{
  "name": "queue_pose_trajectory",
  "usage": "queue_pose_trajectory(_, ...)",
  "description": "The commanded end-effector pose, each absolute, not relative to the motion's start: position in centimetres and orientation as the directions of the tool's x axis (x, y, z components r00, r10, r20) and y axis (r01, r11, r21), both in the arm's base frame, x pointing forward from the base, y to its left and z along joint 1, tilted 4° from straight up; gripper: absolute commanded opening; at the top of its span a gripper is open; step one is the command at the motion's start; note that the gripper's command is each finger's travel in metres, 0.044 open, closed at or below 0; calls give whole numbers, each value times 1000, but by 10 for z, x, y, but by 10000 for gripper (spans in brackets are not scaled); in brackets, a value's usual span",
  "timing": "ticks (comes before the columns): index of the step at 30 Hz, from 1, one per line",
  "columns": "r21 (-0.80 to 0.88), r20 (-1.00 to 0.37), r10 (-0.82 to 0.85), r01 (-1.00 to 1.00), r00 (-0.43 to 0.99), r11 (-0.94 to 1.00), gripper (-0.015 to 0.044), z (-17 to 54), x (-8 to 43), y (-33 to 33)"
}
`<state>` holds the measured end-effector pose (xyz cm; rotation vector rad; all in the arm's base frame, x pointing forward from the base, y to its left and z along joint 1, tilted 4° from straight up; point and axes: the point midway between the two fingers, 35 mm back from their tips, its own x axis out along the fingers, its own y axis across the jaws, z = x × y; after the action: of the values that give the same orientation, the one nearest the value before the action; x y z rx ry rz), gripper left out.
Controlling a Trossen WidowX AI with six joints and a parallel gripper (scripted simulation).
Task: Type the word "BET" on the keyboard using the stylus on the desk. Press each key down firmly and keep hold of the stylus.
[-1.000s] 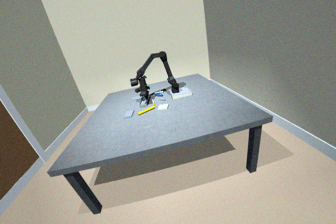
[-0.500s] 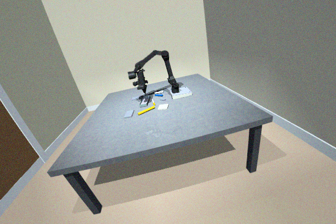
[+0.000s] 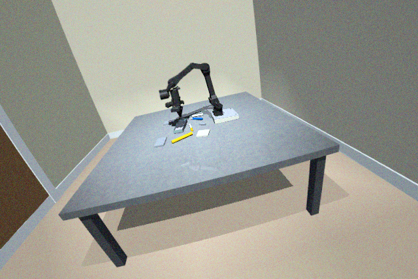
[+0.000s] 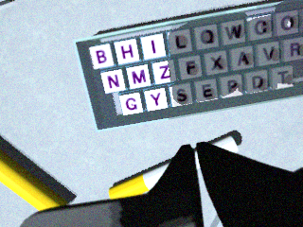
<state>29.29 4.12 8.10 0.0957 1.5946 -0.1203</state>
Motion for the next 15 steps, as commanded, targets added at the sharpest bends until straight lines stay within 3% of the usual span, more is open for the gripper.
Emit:
queue_pose_trajectory(1,-17,-1000,-14,136,-27,991,0,81,293,41)
queue_pose_trajectory(6,-17,-1000,-14,136,-28,991,0,81,293,41)
queue_pose_trajectory(12,-16,-999,-25,195,46,981,150,84,280,15)
queue_pose_trajectory(15,-18,-990,-55,267,131,964,150,84,261,-14)
